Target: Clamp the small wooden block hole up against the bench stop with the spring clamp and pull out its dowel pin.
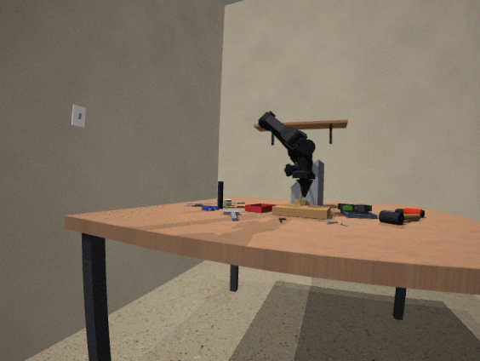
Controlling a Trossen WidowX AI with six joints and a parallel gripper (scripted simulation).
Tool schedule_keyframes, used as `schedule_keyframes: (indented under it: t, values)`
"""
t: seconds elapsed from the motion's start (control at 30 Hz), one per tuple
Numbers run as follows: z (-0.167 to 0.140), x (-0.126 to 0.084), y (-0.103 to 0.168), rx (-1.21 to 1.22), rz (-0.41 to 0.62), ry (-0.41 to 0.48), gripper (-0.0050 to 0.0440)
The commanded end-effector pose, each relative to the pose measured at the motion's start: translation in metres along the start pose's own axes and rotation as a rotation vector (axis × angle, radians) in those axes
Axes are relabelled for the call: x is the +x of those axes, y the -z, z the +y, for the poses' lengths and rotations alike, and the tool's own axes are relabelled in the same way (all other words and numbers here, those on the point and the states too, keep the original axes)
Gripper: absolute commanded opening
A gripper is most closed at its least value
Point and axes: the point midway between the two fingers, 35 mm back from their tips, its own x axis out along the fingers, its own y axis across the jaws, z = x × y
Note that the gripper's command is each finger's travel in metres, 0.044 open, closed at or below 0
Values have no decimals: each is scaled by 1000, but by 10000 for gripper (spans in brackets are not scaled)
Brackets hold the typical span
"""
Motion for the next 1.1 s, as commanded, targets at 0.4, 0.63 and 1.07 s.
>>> schedule_keyframes:
  t: [0.4, 0.63, 1.07]
  values:
    - [3, -37, -3, 13, 3, -6, 0]
    - [8, -30, -17, 11, 2, -5, 0]
    - [6, -28, -15, 9, 3, 4, 0]
